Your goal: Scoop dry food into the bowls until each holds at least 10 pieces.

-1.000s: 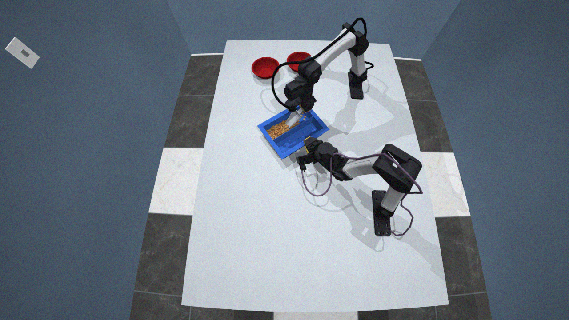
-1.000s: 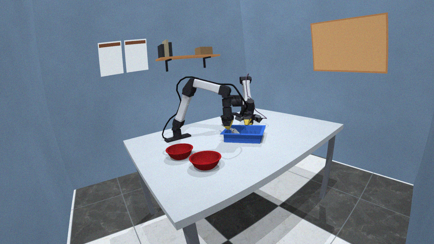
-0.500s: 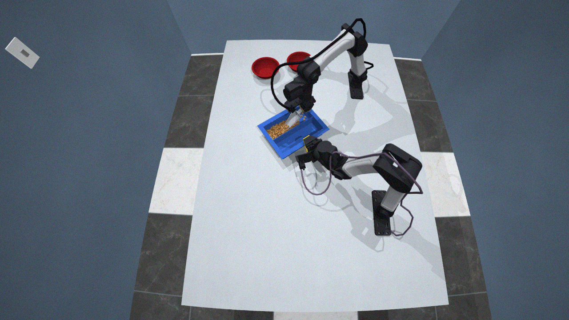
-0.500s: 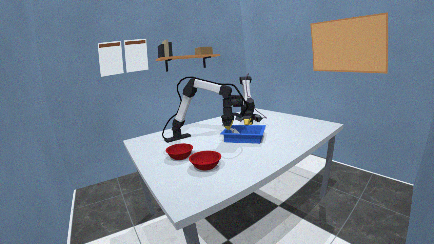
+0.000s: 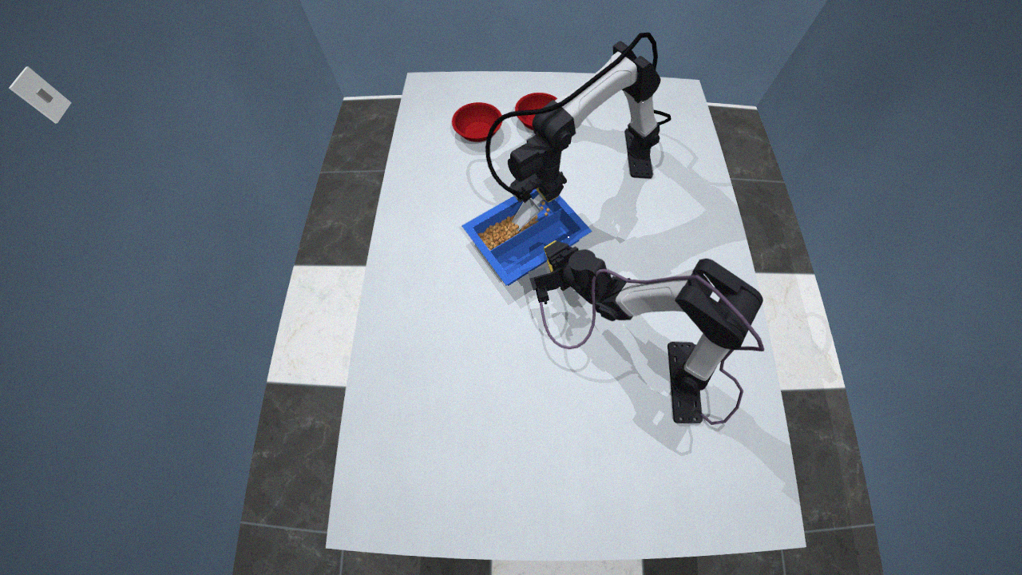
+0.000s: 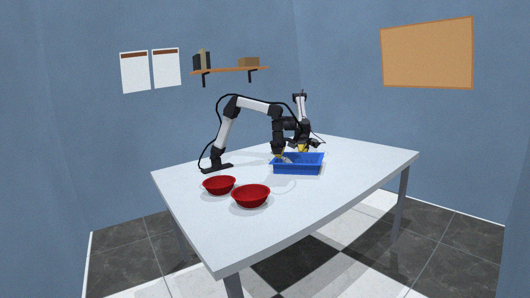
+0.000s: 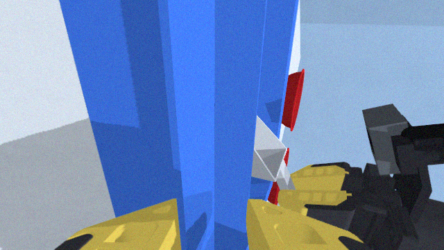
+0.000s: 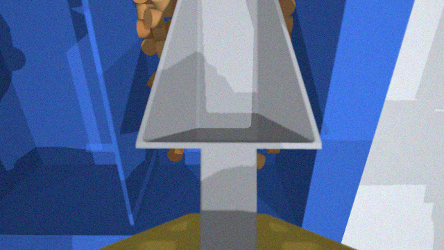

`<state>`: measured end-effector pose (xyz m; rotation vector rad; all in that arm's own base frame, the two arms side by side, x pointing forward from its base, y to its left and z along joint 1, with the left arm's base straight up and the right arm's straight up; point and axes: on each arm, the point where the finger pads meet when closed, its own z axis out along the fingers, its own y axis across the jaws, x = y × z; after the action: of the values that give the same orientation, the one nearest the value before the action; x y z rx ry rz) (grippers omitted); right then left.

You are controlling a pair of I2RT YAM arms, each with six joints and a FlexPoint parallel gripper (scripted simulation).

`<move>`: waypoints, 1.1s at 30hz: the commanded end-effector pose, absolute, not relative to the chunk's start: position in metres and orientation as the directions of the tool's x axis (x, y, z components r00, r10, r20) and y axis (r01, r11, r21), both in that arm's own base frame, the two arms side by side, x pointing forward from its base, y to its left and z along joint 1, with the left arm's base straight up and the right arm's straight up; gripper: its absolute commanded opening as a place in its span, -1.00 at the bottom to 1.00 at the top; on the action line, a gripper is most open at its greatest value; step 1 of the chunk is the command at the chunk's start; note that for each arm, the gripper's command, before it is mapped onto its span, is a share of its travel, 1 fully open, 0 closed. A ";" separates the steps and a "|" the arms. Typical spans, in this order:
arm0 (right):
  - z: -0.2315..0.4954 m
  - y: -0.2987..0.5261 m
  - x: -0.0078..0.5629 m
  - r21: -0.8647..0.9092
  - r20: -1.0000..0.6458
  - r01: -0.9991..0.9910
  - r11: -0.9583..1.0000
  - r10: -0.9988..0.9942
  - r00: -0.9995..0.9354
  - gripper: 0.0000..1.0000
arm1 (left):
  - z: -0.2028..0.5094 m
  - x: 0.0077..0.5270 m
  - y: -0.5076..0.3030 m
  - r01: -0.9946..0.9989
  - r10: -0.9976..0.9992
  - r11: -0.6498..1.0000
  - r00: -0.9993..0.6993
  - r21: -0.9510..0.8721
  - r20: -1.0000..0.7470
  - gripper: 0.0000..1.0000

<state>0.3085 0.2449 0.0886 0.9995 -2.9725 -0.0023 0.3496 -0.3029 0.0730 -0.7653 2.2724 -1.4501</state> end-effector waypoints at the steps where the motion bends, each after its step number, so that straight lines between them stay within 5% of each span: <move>1: 0.104 0.244 0.313 0.012 -0.043 -0.601 0.799 -0.600 -0.799 -1.00 | 0.108 0.358 -0.313 -0.184 -0.597 0.284 -0.802 -0.941 -0.024 -0.44; 33: 0.097 0.236 0.320 0.098 -0.005 -0.597 0.796 -0.600 -0.800 -1.00 | 0.120 0.363 -0.318 -0.184 -0.600 0.283 -0.800 -0.941 -0.023 -0.44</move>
<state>0.3145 0.2356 0.0916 0.9868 -2.9490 -0.1196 0.3547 -0.3092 0.0882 -0.7579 2.2627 -1.4591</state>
